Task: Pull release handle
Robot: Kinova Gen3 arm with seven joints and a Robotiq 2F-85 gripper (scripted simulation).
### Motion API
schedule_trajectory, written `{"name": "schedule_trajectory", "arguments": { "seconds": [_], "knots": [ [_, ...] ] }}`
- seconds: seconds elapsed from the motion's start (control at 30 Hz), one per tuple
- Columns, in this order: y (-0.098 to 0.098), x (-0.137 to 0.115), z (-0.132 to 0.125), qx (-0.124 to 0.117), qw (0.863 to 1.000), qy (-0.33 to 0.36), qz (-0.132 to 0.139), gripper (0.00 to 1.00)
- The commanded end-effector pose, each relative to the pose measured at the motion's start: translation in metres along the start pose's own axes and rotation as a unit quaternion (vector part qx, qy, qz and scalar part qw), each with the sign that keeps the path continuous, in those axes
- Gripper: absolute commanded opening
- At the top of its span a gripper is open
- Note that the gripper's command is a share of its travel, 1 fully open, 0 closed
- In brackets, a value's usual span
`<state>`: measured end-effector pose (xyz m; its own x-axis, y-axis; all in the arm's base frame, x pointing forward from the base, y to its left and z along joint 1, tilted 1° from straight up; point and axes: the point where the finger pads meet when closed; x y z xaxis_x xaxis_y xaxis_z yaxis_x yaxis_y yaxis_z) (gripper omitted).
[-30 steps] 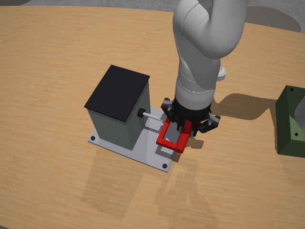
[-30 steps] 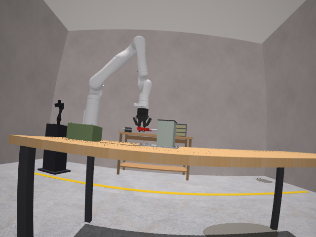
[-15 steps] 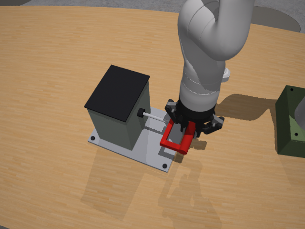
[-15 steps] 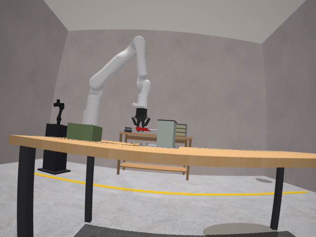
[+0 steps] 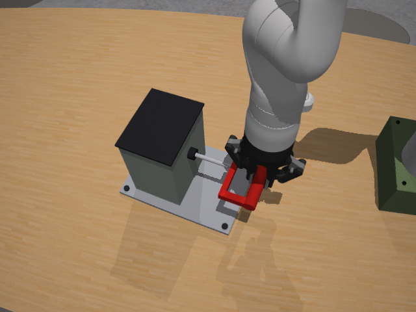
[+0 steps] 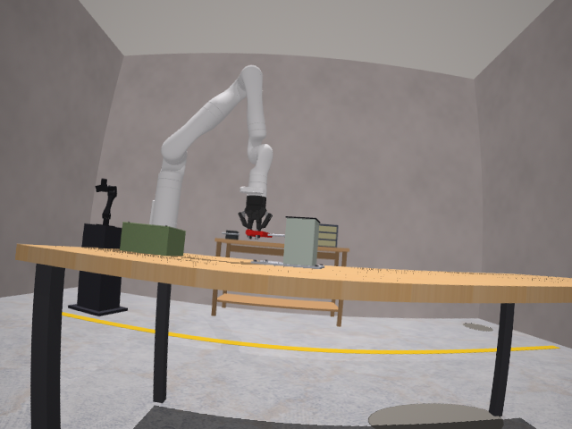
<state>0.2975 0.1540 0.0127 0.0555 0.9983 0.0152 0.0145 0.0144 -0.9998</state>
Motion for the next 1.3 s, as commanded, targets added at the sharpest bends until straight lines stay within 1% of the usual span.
{"name": "schedule_trajectory", "arguments": {
  "seconds": [0.0,0.53,0.7,1.27],
  "knots": [
    [-0.0001,-0.0003,0.0078,0.006,1.0,-0.003,0.002,0.0],
    [-0.0001,-0.0003,0.008,0.006,1.0,-0.003,0.002,0.0],
    [-0.0002,-0.0006,0.0156,0.006,1.0,-0.003,0.002,0.0],
    [-0.0002,-0.0006,0.0156,0.006,1.0,-0.003,0.002,0.0]
  ]
}}
Point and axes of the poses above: the point where the finger pads meet when closed, its own y axis out along the fingers, its own z axis across the jaws, x = y × z, and after that the axes turned 2 degrees about y, right-handed
